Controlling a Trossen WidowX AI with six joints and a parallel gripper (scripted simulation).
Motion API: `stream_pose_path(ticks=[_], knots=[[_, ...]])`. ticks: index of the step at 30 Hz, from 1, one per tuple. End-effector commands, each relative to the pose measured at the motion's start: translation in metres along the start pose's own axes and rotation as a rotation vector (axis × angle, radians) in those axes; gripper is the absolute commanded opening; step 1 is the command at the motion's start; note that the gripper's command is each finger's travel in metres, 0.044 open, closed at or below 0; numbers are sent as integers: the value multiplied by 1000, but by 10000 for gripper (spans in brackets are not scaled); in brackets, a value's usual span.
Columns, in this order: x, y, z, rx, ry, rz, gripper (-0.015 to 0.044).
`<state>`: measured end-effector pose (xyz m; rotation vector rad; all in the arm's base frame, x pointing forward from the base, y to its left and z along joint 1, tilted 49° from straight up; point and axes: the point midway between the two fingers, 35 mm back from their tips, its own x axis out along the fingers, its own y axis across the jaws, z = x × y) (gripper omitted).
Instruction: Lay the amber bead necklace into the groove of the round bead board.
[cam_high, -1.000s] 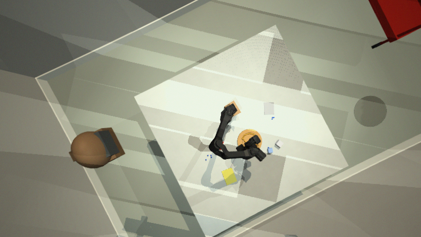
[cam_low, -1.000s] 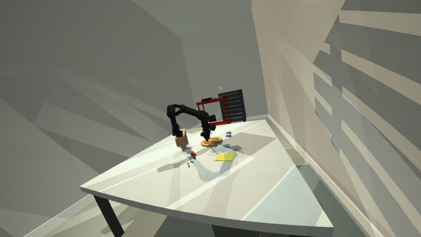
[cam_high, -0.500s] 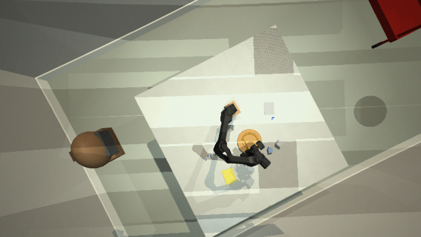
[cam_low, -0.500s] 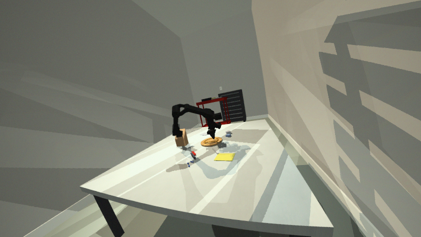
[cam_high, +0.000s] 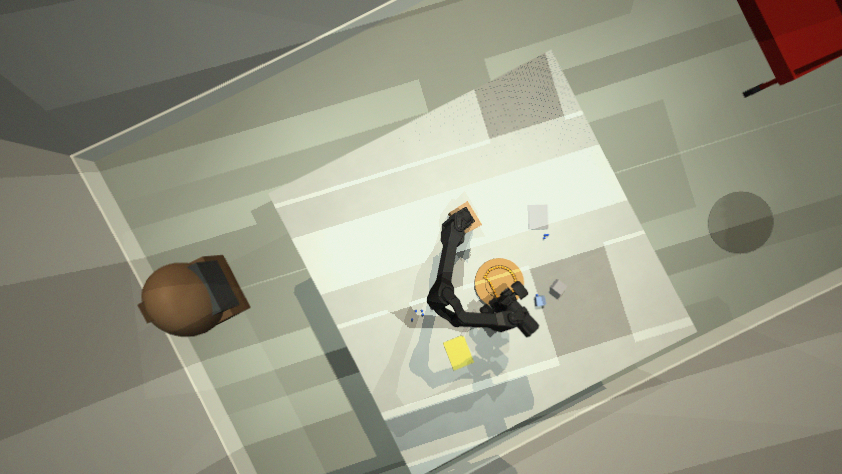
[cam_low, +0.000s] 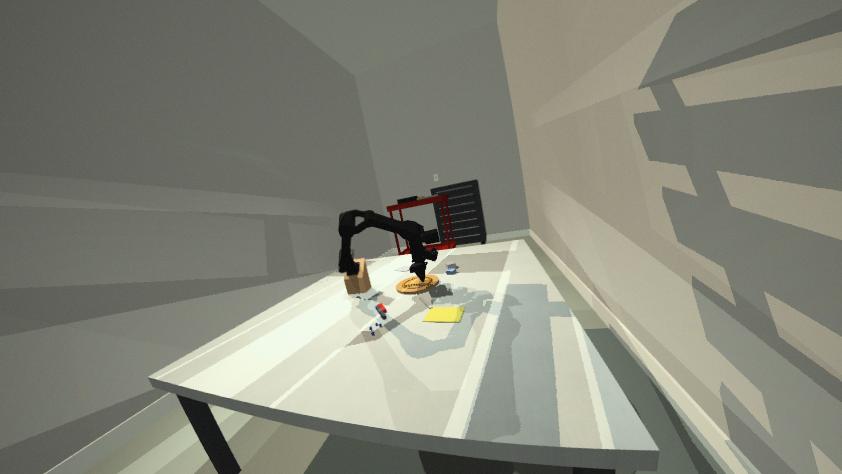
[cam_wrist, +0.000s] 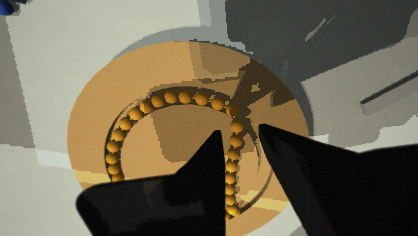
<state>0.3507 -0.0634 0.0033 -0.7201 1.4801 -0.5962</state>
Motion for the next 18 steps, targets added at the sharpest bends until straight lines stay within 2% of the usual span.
stream_pose_path(ticks=[1, 10, 15, 18], knots=[[7, 0, -1, -6, 2, -7, 120], [17, 0, -1, -8, 4, -9, 120], [15, 0, -1, -3, 4, -3, 0], [15, 0, -1, -3, 4, -3, 0]])
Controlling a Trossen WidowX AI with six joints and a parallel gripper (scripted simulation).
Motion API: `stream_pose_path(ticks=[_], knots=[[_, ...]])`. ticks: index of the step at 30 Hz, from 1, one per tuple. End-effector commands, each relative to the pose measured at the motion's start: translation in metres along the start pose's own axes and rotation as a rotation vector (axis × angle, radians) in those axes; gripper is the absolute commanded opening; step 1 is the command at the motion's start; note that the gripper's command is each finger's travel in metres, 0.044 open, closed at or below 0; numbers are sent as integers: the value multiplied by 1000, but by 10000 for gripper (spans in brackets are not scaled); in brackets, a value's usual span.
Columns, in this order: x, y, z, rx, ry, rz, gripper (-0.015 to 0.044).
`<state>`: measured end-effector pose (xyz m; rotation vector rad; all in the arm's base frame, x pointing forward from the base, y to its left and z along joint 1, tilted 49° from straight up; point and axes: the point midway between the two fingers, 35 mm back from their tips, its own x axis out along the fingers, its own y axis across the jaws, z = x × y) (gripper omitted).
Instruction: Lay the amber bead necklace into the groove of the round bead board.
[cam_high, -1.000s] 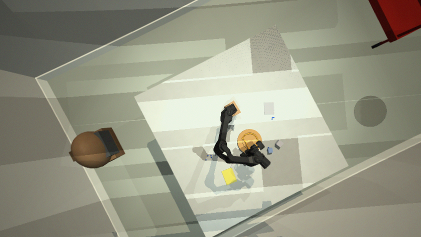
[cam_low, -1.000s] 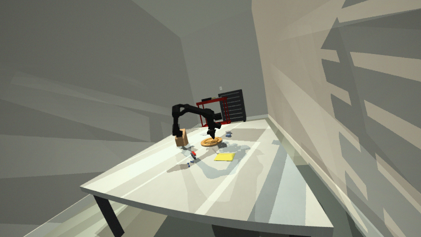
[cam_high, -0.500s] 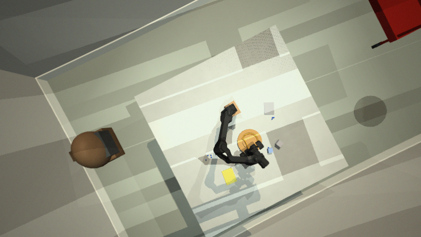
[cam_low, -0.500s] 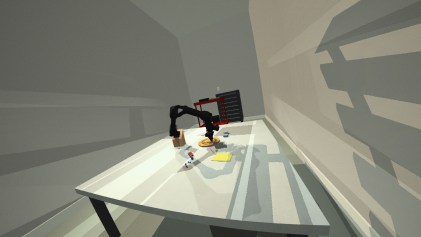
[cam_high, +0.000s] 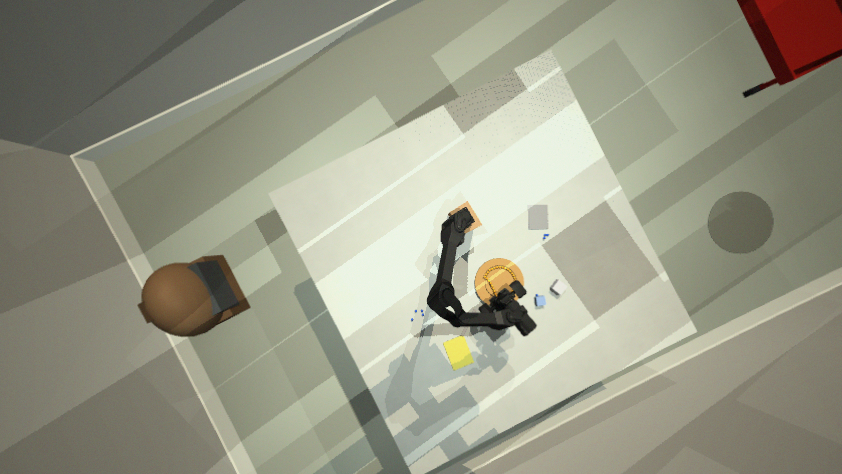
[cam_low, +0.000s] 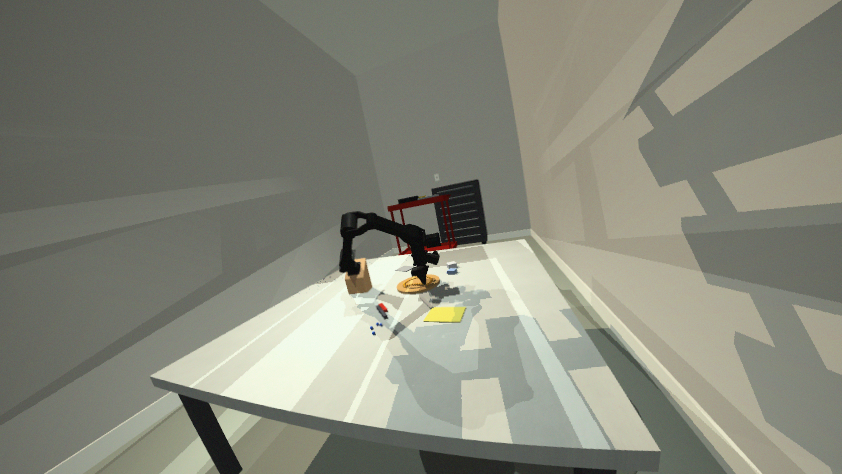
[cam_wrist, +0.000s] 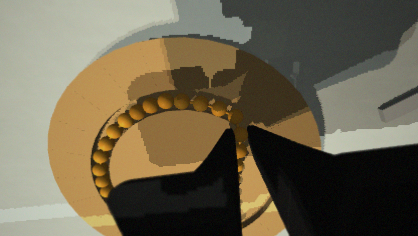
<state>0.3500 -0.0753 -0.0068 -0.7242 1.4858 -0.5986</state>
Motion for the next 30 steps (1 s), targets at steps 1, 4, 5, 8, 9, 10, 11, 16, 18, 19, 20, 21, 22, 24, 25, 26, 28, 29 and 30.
stream_pose_path(ticks=[1, 4, 5, 8, 9, 10, 11, 16, 18, 19, 20, 21, 22, 24, 25, 26, 28, 29, 30], knots=[[-1, 0, 0, 1, -1, 0, 0], [-1, 0, 0, 1, -1, 0, 0], [-1, 0, 0, 1, -1, 0, 0], [-1, 0, 0, 1, -1, 0, 0], [-1, 0, 0, 1, -1, 0, 0], [-1, 0, 0, 1, -1, 0, 0], [-1, 0, 0, 1, -1, 0, 0], [-1, 0, 0, 1, -1, 0, 0], [-1, 0, 0, 1, -1, 0, 0], [-1, 0, 0, 1, -1, 0, 0], [-1, 0, 0, 1, -1, 0, 0], [-1, 0, 0, 1, -1, 0, 0], [-1, 0, 0, 1, -1, 0, 0], [-1, 0, 0, 1, -1, 0, 0], [-1, 0, 0, 1, -1, 0, 0], [-1, 0, 0, 1, -1, 0, 0], [-2, 0, 0, -1, -1, -2, 0], [-4, 0, 0, -3, -1, -4, 0], [-6, 0, 0, -4, -1, -5, 0]])
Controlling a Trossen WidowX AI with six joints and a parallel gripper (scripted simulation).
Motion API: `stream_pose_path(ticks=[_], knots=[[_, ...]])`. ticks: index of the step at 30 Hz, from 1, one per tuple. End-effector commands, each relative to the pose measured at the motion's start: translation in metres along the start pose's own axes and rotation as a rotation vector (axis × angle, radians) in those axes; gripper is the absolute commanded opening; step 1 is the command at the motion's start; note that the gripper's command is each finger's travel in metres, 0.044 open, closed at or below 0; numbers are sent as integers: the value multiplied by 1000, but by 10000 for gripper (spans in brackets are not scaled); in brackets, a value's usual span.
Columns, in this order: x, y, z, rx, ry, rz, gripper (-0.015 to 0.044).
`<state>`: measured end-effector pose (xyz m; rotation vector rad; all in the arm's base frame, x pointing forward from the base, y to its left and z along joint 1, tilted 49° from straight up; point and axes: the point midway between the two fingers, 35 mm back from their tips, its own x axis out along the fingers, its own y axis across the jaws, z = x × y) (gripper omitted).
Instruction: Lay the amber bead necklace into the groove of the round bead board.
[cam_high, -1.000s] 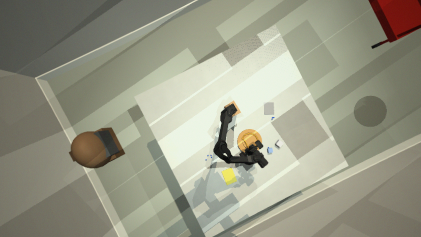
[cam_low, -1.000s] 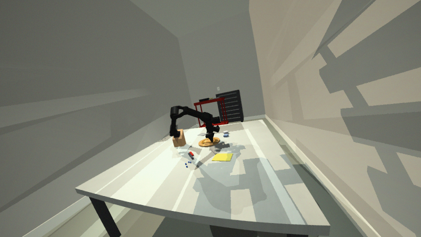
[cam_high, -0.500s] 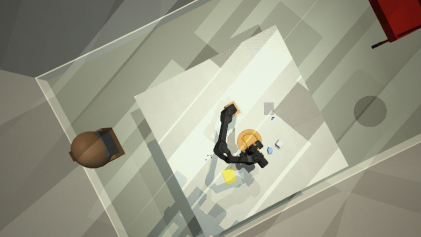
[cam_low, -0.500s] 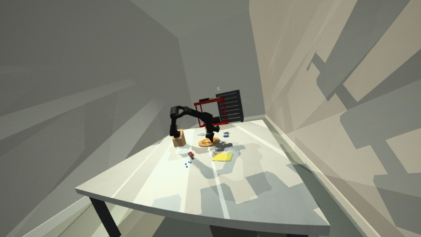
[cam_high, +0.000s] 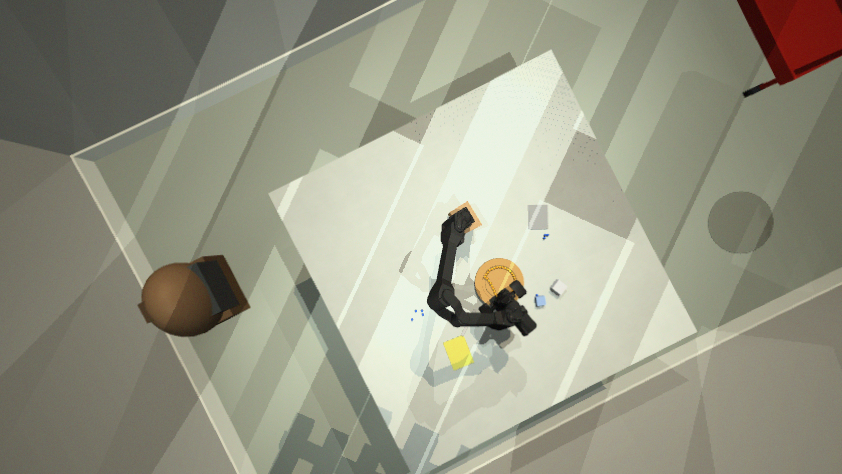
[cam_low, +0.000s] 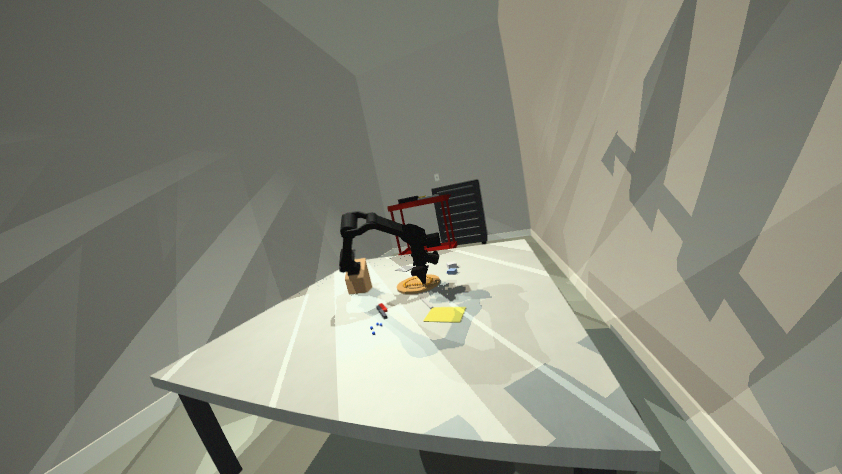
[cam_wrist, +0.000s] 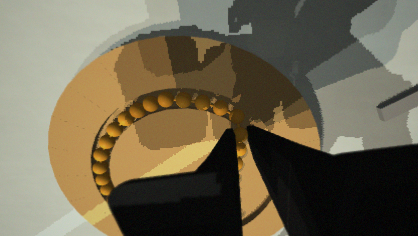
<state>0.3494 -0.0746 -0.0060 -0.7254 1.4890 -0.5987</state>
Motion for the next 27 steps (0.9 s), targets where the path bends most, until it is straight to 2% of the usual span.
stream_pose_path(ticks=[1, 21, 27], knots=[[-5, 0, 1, -2, -4, -6, 0], [3, -8, 4, -2, -4, -6, 0], [-1, -7, 4, 1, -5, 0, 157]])
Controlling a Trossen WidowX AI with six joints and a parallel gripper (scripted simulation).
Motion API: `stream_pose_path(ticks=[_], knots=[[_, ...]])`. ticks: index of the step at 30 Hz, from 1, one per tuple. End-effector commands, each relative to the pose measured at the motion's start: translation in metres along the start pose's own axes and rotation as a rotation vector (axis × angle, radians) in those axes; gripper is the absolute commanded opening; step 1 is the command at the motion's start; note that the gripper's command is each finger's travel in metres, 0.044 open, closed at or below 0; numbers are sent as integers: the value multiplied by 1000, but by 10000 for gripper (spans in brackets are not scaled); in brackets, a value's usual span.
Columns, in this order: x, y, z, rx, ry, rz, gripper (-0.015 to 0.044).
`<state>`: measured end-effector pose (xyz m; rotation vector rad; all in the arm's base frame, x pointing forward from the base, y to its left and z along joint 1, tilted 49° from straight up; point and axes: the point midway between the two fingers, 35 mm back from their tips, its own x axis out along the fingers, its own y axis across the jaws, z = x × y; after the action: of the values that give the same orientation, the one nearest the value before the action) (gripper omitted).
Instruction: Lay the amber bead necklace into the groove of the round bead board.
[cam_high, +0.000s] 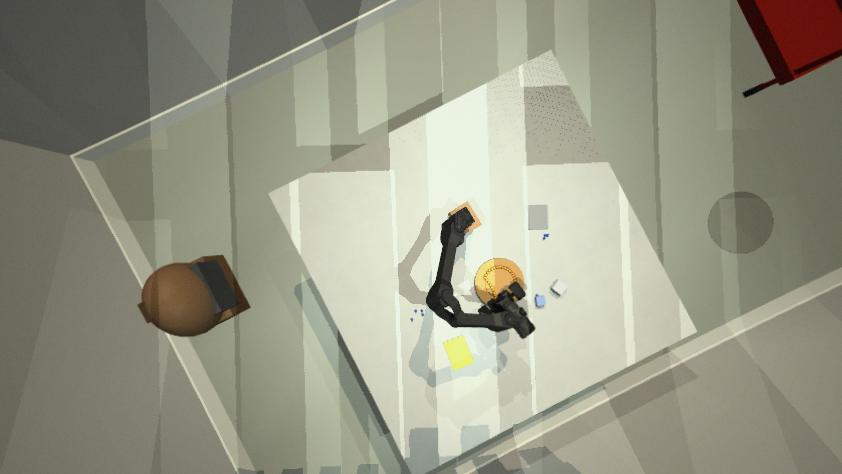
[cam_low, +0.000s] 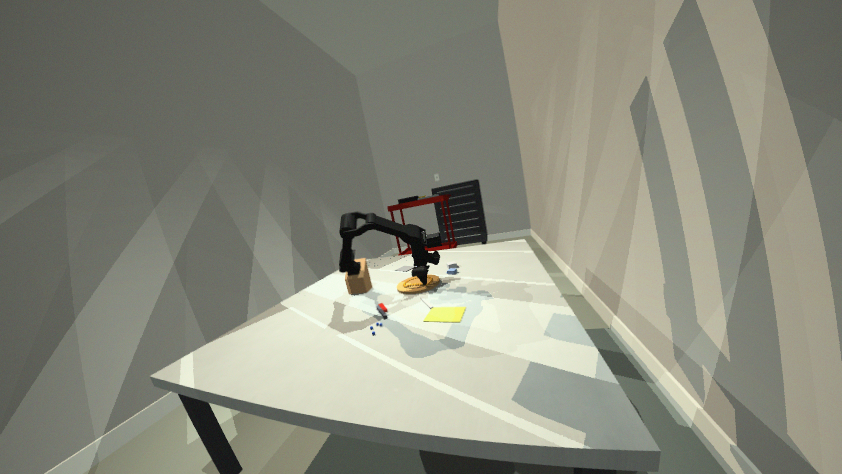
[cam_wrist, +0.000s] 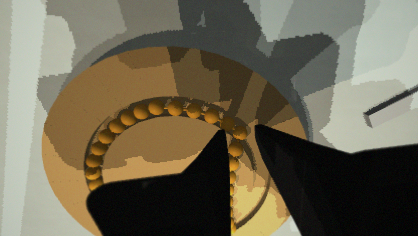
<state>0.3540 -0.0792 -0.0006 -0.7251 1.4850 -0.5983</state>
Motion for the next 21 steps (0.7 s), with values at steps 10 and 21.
stream_pose_path(ticks=[10, 21], knots=[[-5, 0, 0, -4, -1, -6, 420], [-5, 0, -1, -4, -1, -6, 440]])
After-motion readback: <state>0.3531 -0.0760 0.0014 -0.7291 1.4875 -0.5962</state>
